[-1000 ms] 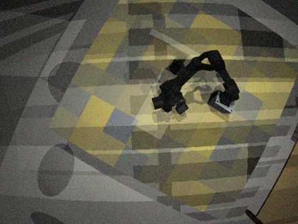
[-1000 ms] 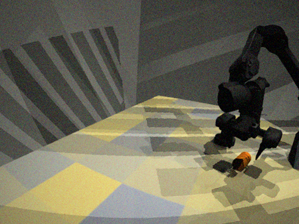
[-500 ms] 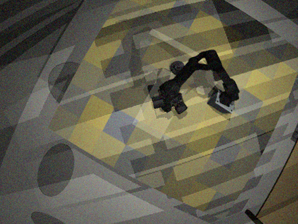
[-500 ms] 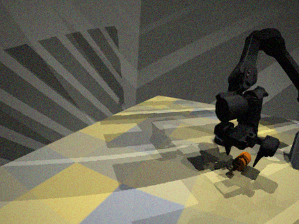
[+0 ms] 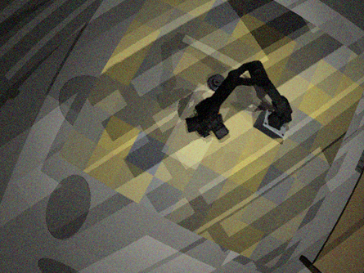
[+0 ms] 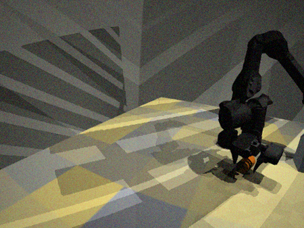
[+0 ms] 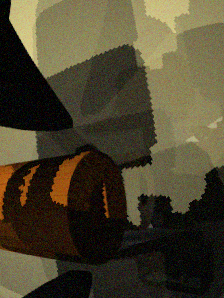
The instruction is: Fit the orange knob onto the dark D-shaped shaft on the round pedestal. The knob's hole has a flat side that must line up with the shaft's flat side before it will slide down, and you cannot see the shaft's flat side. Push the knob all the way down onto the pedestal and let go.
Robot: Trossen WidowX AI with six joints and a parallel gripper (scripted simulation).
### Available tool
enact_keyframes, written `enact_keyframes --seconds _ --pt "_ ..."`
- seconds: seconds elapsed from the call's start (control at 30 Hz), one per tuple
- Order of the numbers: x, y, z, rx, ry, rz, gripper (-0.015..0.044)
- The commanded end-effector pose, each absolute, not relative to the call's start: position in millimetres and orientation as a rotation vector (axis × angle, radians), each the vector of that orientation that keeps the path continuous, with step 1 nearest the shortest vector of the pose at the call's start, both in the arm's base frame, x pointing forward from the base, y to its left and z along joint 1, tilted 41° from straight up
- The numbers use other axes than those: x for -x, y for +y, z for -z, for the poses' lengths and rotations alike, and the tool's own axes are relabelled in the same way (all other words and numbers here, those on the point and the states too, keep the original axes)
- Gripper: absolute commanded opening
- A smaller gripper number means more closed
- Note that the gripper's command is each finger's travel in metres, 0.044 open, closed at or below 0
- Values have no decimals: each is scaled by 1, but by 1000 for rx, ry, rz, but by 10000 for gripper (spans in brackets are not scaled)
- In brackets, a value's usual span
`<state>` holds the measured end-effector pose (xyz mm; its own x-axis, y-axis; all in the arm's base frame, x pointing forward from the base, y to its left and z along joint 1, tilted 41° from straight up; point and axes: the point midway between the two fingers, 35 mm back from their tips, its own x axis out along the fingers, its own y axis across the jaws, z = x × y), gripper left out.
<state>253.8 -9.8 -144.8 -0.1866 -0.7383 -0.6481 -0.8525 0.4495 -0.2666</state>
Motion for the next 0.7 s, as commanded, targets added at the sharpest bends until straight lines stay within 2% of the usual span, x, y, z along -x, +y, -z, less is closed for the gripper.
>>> enact_keyframes --seconds 0.0,0.23,0.53,0.67 --pt "-254 -10 145 1340 1965 -199 240" --pt "-254 -10 145 1340 1965 -199 240" --pt "-254 -10 145 1340 1965 -199 180" --pt "-254 -10 144 1334 1957 -204 179"
